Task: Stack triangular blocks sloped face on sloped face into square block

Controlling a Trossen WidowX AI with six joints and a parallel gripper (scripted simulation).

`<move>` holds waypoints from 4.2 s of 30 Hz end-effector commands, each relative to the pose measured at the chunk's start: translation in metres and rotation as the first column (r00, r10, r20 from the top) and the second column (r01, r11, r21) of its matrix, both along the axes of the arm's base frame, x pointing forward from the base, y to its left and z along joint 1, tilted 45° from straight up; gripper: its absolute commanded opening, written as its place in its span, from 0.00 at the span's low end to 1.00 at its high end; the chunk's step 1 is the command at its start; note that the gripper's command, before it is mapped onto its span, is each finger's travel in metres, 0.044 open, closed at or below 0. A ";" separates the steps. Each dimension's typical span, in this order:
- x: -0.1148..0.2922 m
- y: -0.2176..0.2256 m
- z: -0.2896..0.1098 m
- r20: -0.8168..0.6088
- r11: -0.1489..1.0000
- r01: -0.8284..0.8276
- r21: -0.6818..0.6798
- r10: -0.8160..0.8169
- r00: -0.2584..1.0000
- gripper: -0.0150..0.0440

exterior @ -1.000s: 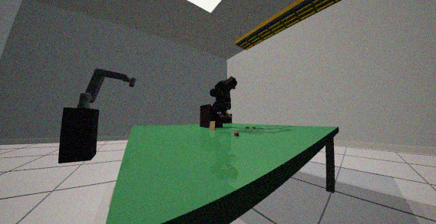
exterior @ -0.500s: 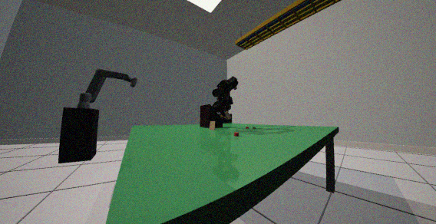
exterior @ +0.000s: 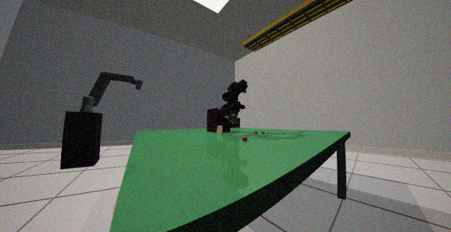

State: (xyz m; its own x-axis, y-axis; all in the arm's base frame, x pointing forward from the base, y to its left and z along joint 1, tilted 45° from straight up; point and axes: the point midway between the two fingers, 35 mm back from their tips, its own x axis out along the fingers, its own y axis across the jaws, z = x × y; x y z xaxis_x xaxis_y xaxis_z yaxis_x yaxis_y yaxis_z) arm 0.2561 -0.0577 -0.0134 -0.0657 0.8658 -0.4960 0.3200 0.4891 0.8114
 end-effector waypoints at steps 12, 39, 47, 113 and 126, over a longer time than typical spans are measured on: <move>0.003 0.001 0.003 -0.413 0.995 0.064 -0.081 -0.092 0.906 0.25; 0.005 -0.091 -0.031 -0.362 0.983 0.106 -0.152 -0.155 0.919 0.25; -0.002 -0.126 -0.045 -0.346 0.976 0.121 -0.180 -0.178 0.921 0.25; -0.027 -0.040 -0.107 -0.410 0.993 0.064 -0.095 -0.097 0.907 0.25; -0.028 -0.033 -0.111 -0.410 0.993 0.064 -0.094 -0.098 0.907 0.25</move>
State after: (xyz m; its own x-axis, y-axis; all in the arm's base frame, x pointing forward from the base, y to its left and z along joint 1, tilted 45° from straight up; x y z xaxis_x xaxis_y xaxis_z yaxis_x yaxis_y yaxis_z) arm 0.2286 -0.0936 -0.1235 -0.2127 0.8349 -0.5077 0.6552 0.5073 0.5597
